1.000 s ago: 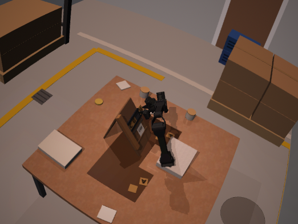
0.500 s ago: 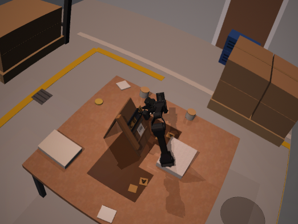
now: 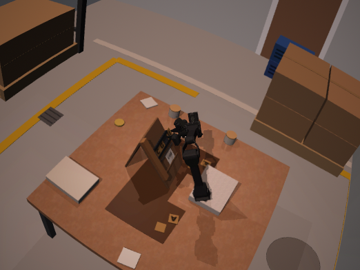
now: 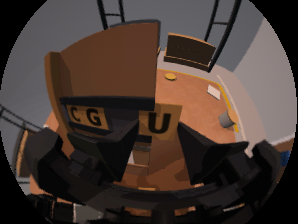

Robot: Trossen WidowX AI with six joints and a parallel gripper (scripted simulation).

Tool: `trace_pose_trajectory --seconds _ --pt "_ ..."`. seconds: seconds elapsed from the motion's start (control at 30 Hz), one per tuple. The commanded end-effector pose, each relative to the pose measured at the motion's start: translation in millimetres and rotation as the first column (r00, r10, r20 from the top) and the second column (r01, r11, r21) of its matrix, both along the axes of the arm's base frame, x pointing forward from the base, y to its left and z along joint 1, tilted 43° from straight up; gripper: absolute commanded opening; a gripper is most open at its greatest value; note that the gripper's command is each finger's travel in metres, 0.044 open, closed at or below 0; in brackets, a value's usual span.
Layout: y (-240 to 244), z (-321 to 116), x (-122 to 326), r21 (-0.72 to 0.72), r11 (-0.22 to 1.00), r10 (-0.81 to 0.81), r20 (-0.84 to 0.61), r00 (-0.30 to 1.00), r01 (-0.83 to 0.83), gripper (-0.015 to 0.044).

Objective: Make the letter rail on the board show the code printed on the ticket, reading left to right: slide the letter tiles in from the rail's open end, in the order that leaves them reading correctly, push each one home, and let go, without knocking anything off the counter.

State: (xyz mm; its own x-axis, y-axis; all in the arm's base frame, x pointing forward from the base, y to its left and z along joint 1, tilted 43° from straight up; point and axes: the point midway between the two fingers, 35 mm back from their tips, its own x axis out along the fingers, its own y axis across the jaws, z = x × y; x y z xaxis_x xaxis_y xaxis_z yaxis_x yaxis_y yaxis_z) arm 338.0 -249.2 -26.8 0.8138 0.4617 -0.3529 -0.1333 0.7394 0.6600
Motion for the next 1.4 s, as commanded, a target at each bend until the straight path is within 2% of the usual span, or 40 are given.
trace_pose_trajectory --seconds 0.0,1.37 --pt "1 2 0 -0.001 1.0 -0.002 -0.001 1.0 0.002 0.0" --pt "17 16 -3 0.0 1.0 -0.002 -0.002 1.0 0.002 0.0"
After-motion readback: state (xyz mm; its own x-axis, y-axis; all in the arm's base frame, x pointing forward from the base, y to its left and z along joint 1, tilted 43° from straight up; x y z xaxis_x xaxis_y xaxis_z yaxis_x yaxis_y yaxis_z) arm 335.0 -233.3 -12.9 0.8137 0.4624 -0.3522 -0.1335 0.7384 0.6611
